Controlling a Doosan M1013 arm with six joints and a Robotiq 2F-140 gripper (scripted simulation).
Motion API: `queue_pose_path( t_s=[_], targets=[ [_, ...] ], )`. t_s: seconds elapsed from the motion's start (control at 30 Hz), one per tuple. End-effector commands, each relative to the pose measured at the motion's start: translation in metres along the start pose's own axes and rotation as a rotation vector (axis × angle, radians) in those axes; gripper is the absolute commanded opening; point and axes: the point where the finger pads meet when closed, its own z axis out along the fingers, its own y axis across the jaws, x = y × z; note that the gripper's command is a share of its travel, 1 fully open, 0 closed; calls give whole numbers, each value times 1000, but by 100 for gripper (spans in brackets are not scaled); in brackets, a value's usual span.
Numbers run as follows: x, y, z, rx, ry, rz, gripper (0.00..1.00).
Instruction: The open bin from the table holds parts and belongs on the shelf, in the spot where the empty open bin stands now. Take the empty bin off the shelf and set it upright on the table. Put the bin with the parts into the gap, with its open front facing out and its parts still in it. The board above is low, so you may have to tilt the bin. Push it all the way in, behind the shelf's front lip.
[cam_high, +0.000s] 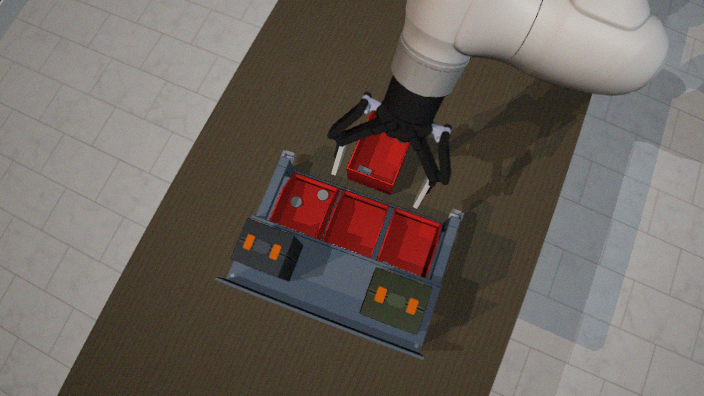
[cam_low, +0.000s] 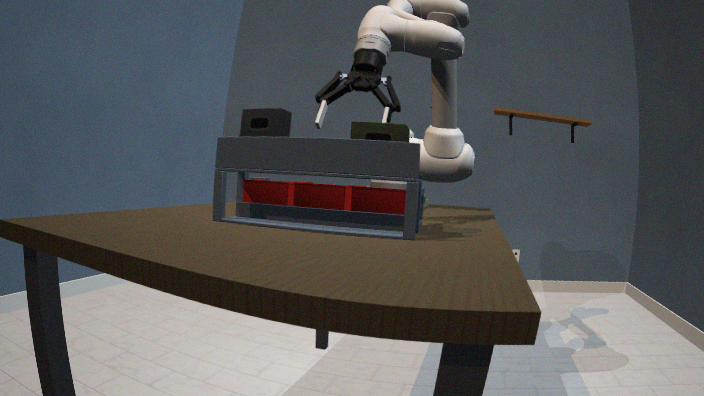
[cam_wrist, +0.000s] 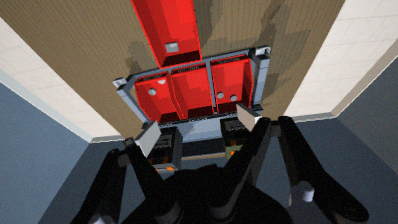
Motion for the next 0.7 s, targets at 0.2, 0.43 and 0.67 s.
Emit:
queue_pose_path(
  t_s=[0.2,0.43,0.67],
  targets=[
    [0,0,0,0,0,0,100],
    [0,0,0,0,0,0,100],
    [0,0,0,0,0,0,10]
  ],
)
